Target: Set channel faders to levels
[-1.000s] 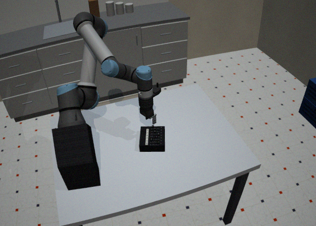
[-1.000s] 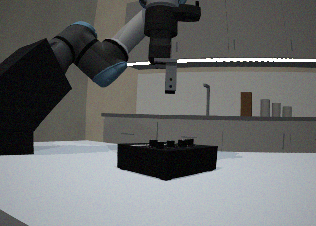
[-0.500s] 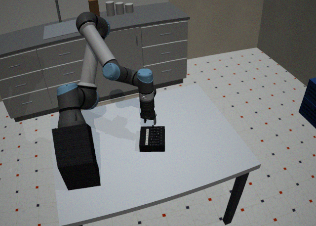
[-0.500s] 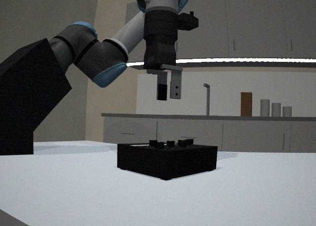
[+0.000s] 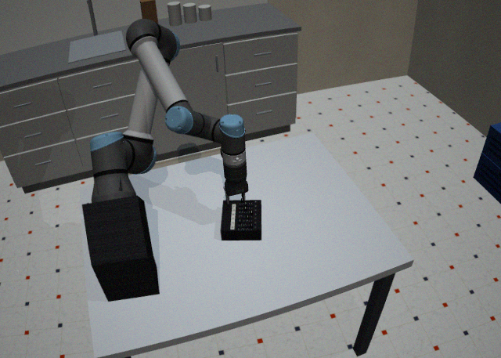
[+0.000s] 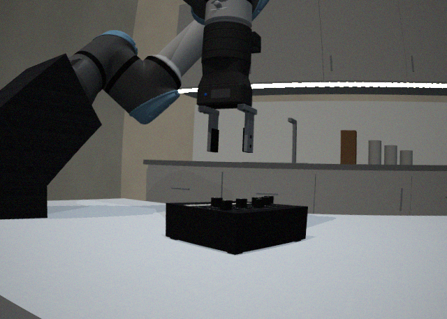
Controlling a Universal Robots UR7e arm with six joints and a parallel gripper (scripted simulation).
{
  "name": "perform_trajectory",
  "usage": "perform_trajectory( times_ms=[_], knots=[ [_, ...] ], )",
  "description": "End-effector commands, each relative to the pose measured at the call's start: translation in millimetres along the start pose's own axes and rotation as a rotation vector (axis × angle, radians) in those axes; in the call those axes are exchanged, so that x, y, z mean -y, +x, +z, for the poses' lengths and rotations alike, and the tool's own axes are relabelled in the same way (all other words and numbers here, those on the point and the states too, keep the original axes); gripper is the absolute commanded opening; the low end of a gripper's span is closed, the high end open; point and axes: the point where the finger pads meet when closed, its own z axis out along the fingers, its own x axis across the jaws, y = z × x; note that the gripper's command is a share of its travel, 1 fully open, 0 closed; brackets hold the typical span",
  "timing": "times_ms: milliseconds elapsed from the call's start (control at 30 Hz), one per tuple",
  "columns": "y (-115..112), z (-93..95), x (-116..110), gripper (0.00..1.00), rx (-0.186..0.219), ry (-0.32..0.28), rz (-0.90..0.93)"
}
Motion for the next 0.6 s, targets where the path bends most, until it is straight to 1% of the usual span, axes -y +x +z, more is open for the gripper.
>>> perform_trajectory(
  times_ms=[0,433,500,567],
  knots=[
    [-3,4.3,-2,1.00,-0.002,0.017,-0.174],
    [-13,20.6,-14,1.00,-0.007,0.016,-0.709],
    [-14,22.8,-16,1.00,-0.008,0.016,-0.778],
    [-14,22.8,-16,1.00,-0.008,0.016,-0.778]
  ],
)
